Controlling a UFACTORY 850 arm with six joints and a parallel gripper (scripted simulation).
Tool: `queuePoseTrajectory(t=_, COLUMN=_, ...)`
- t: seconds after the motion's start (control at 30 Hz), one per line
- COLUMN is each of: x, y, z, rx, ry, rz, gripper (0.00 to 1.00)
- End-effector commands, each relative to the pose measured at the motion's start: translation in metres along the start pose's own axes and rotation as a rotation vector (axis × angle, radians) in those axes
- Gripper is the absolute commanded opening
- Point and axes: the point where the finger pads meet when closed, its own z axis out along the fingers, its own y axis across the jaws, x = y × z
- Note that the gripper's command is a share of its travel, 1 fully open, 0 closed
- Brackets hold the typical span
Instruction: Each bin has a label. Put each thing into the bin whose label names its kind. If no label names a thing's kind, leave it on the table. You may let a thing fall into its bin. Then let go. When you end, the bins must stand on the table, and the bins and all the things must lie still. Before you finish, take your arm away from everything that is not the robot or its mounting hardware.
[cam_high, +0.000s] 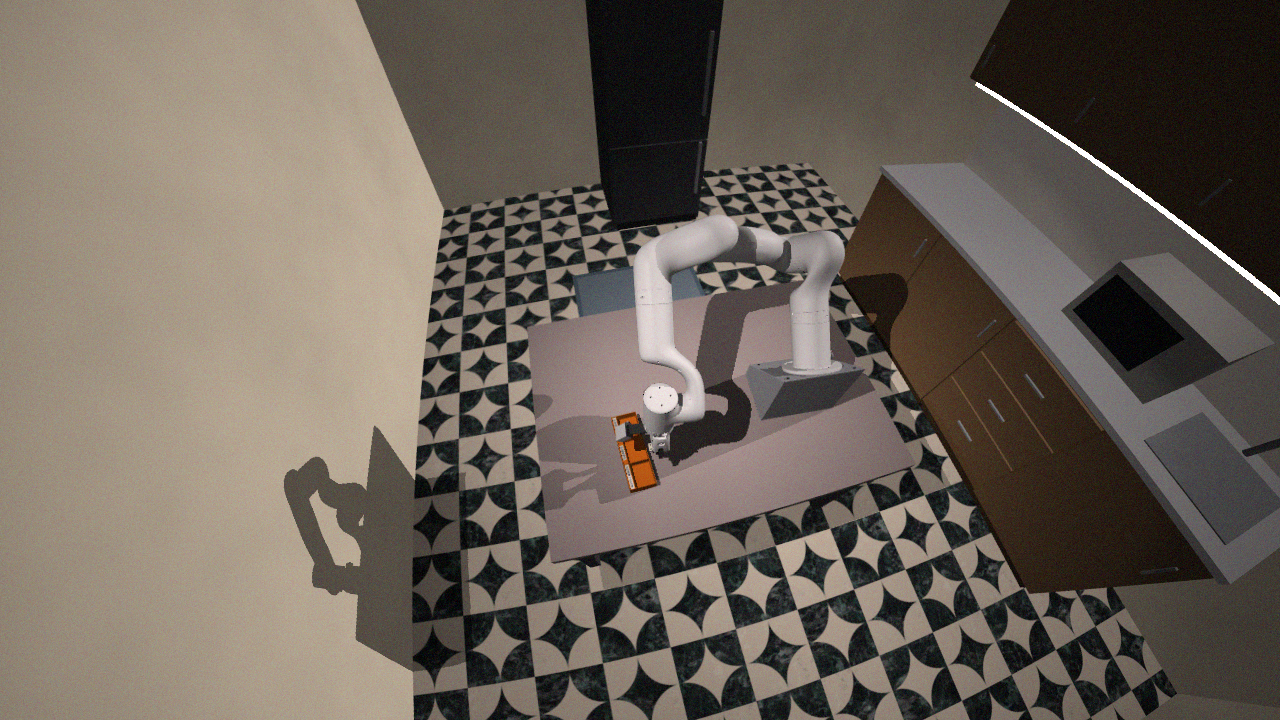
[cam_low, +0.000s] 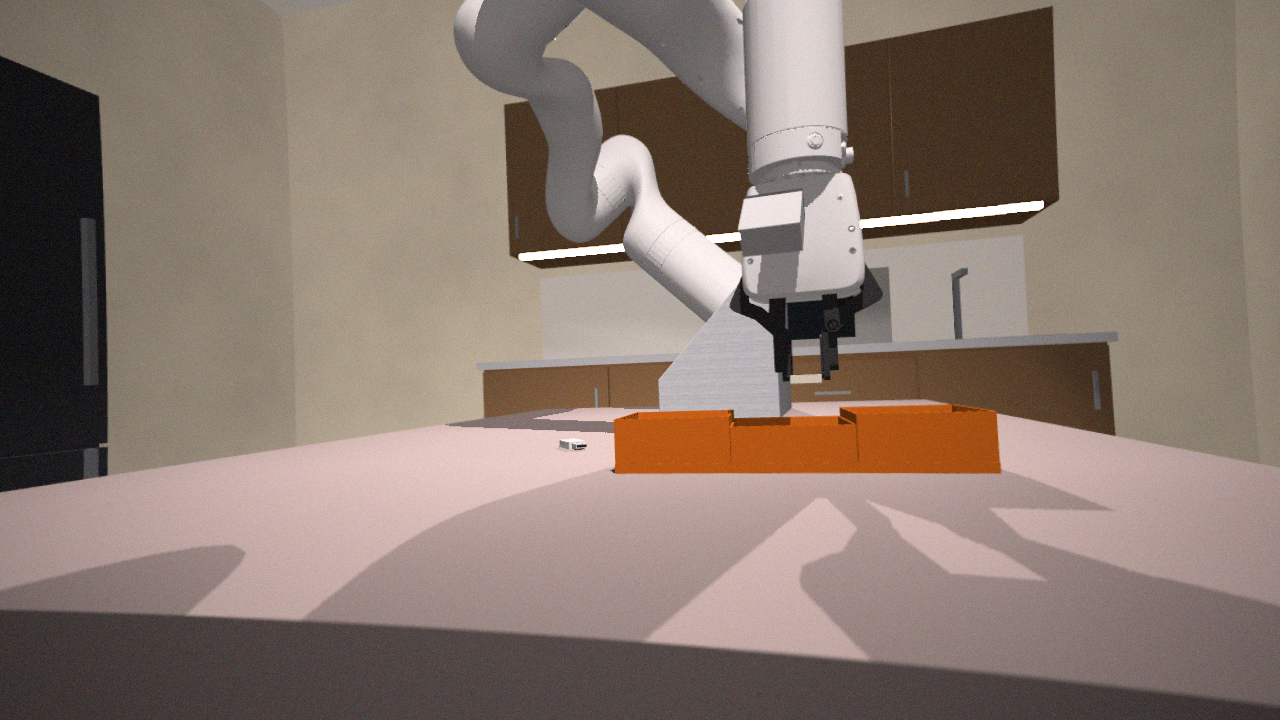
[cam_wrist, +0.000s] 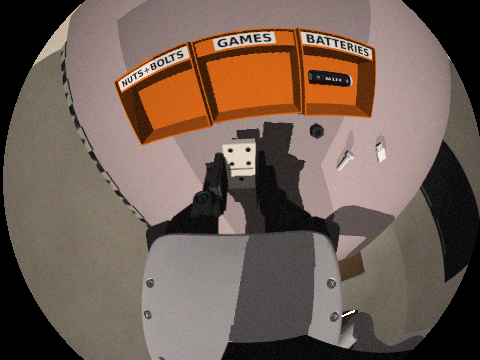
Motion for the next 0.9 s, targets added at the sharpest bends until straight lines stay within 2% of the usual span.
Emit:
queuePoseTrajectory(t=0.0, x=0.029, y=0.005, z=-0.001, rx=0.000, ry=0.002, rz=0.158, gripper=0.00)
queuePoseTrajectory(t=0.23, x=0.067, y=0.013, z=-0.001, rx=0.003, ry=0.002, rz=0.375, gripper=0.00)
queuePoseTrajectory(t=0.33, x=0.067, y=0.013, z=-0.001, rx=0.003, ry=0.002, rz=0.406, gripper=0.00)
queuePoseTrajectory(t=0.37, x=0.067, y=0.013, z=-0.001, rx=0.004, ry=0.002, rz=0.494, gripper=0.00)
queuePoseTrajectory(t=0.87, x=0.067, y=0.013, z=-0.001, rx=0.001, ry=-0.012, rz=0.878, gripper=0.00)
